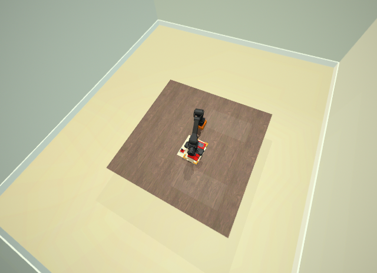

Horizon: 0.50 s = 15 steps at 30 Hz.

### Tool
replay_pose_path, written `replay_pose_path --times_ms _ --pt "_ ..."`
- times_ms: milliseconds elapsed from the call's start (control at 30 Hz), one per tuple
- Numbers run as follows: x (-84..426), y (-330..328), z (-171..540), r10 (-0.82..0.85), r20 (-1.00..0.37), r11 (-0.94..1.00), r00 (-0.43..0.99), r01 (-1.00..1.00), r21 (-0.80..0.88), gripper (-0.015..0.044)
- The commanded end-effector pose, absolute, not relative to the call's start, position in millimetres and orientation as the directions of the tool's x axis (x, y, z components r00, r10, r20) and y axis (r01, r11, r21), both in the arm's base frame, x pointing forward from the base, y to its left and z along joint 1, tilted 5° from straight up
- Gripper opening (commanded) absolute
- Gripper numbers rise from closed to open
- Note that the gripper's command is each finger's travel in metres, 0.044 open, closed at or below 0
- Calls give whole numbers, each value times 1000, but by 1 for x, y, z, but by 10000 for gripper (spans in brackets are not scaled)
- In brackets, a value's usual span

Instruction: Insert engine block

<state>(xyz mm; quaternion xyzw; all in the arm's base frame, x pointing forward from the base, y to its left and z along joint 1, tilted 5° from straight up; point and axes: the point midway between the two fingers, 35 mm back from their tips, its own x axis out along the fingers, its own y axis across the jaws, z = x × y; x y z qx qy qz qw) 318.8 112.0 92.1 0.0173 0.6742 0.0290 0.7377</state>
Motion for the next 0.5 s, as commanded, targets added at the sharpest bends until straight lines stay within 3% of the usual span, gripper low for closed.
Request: replay_pose_path --times_ms 0,167,467 --pt "317 114 89 62 -994 998 87 -38 59 26" --pt "317 114 90 62 -994 997 87 -40 59 157" --pt "317 114 89 62 -994 997 87 -44 59 160"
